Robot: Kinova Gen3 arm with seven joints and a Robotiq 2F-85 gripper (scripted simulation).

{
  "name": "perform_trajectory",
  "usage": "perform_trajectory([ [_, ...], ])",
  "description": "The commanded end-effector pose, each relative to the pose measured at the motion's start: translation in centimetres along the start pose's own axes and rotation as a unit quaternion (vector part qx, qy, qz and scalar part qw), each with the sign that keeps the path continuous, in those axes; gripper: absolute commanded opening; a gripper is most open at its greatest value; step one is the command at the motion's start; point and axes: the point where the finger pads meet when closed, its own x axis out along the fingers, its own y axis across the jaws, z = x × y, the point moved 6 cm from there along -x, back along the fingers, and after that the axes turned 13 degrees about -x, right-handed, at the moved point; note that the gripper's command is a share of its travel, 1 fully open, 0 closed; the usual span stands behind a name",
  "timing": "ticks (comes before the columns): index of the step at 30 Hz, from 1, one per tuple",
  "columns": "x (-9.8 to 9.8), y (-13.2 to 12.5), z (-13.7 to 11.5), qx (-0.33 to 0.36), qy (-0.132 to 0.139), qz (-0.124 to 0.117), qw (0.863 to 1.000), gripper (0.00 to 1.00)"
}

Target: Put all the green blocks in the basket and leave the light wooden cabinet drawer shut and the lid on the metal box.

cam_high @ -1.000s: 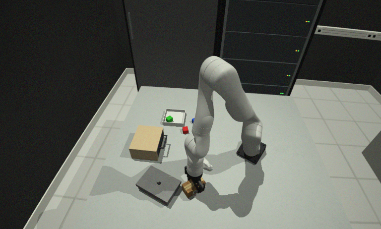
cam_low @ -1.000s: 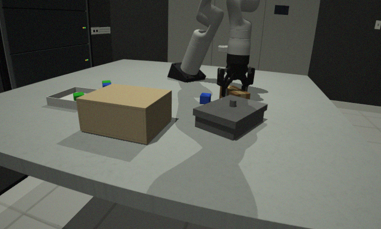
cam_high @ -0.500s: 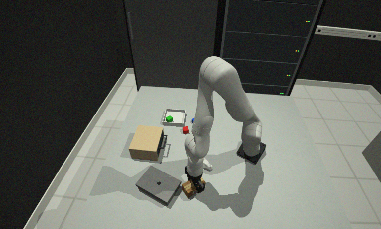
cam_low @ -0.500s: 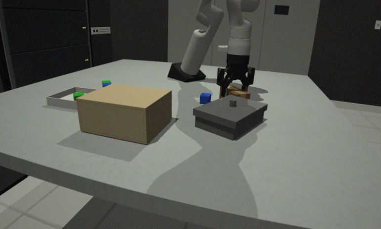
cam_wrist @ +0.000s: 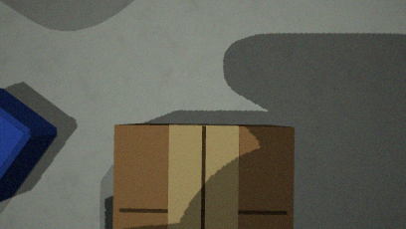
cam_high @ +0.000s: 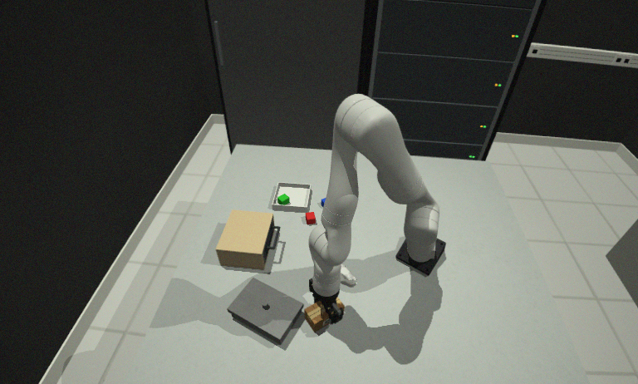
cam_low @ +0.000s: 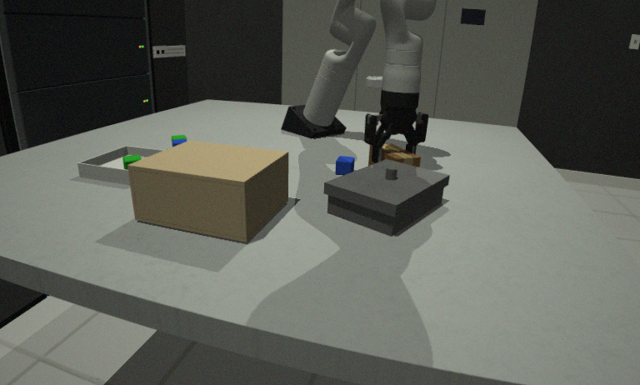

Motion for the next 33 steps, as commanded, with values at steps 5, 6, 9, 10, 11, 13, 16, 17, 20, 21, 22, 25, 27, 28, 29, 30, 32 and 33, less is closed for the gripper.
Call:
perform_trajectory([
  [5, 0.0, 0.0, 0.0, 0.000, -0.002, 0.000, 1.000, 0.83],
  [6, 0.0, 0.0, 0.0, 0.000, -0.001, 0.000, 1.000, 0.83],
  [9, 0.0, 0.0, -0.1, 0.000, -0.001, 0.000, 1.000, 0.83],
  [10, 0.0, 0.0, -0.1, 0.000, 0.000, 0.000, 1.000, 0.83],
  [11, -0.1, 0.0, -0.1, 0.000, 0.001, 0.001, 1.000, 0.83],
  [13, -0.1, 0.1, -0.2, 0.000, 0.003, 0.001, 1.000, 0.83],
  [16, -0.3, 0.1, -0.2, 0.000, 0.003, 0.001, 1.000, 0.83],
  [17, -0.3, 0.1, -0.1, 0.000, 0.003, 0.001, 1.000, 0.83],
  [20, -0.5, 0.0, -0.1, 0.000, 0.002, 0.001, 1.000, 0.83],
  [21, -0.6, -0.1, -0.1, 0.001, 0.002, 0.000, 1.000, 0.83],
  [22, -0.7, -0.1, -0.1, 0.002, 0.001, 0.000, 1.000, 0.83],
  [25, -0.9, -0.2, -0.1, 0.003, 0.001, 0.000, 1.000, 0.83],
  [27, -0.9, 0.0, -0.1, 0.000, 0.002, 0.001, 1.000, 0.83],
  [28, -1.1, 0.0, -0.1, 0.001, 0.002, 0.001, 1.000, 0.83],
  [29, -1.2, -0.2, -0.1, 0.002, 0.001, 0.000, 1.000, 0.83],
  [30, -1.3, -0.2, 0.0, 0.002, 0.001, 0.000, 1.000, 0.83],
  [32, -1.5, -0.2, 0.0, 0.002, 0.001, 0.000, 1.000, 0.83],
  [33, -1.7, -0.2, 0.0, 0.002, 0.001, 0.000, 1.000, 0.83],
])
